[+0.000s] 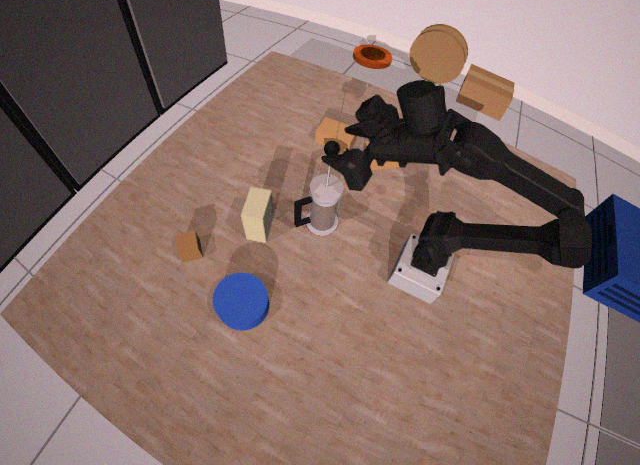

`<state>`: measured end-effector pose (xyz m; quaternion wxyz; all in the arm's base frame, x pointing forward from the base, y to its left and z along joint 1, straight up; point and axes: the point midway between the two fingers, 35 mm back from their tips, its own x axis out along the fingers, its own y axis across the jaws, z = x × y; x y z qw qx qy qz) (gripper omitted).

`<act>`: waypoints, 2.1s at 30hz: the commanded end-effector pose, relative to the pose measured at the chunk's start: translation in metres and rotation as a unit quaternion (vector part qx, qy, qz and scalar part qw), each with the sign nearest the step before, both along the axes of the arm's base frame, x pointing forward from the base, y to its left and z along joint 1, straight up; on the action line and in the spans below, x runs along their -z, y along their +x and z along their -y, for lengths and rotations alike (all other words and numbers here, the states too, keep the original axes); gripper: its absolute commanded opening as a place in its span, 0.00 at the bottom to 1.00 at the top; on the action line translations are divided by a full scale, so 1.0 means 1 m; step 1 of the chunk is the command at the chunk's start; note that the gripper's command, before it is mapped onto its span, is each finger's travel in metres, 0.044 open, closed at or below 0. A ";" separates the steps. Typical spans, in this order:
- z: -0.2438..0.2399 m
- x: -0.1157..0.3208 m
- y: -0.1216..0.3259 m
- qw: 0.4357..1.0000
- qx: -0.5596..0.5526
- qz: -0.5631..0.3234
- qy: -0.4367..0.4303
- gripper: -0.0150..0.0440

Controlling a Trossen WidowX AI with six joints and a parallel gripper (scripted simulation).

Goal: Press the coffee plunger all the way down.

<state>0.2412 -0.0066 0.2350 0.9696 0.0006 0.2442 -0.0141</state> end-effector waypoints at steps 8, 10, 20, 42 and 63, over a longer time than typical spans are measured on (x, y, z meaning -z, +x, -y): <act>-0.001 0.011 0.010 1.000 -0.002 -0.007 0.003 0.91; -0.001 0.011 0.010 1.000 -0.002 -0.007 0.003 0.82; -0.001 0.011 0.010 1.000 -0.002 -0.007 0.003 0.47; -0.001 0.029 0.013 1.000 -0.002 -0.007 0.003 0.47; 0.000 0.063 0.019 1.000 -0.002 -0.007 0.003 0.47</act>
